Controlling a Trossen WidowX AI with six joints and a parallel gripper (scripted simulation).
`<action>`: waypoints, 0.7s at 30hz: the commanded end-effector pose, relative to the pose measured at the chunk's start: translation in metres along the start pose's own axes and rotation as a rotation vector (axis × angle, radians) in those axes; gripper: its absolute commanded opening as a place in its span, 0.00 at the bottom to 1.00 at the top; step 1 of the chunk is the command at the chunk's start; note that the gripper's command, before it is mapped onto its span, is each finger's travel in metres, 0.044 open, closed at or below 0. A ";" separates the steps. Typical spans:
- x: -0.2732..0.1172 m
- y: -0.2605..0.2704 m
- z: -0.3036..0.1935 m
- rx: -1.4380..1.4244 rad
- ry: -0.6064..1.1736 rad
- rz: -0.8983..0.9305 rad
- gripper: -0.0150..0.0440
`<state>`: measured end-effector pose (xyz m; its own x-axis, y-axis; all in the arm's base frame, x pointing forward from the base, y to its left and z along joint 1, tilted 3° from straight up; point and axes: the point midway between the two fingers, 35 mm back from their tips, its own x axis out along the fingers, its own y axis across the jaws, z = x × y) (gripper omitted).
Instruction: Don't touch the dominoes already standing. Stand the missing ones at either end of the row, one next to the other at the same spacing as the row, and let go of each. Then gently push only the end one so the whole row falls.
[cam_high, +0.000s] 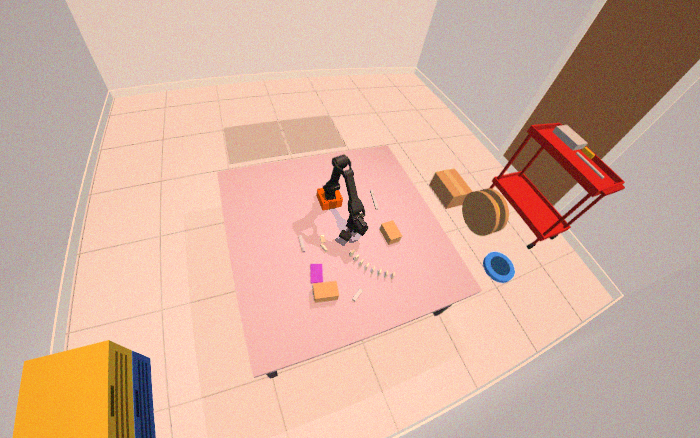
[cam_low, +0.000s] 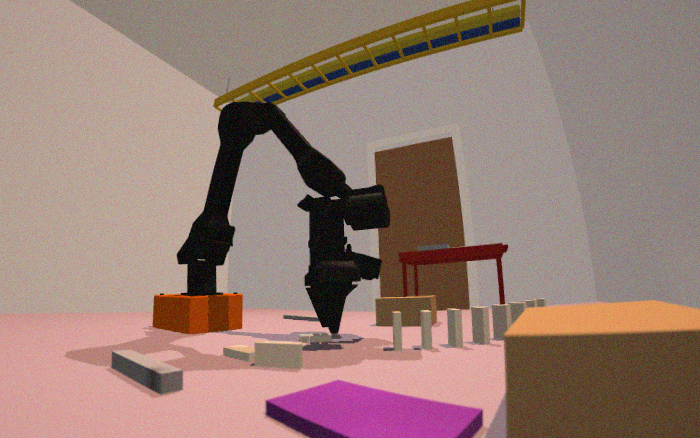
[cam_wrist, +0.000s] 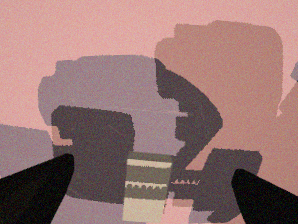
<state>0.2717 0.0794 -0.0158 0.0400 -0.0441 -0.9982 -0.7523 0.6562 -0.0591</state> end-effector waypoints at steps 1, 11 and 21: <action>0.010 0.003 -0.004 0.005 0.014 0.011 1.00; 0.016 0.003 -0.004 0.005 0.014 0.011 1.00; 0.016 0.003 -0.004 0.005 0.014 0.011 0.60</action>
<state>0.2697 0.0784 -0.0302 0.0294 -0.0480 -0.9984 -0.7524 0.6565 -0.0538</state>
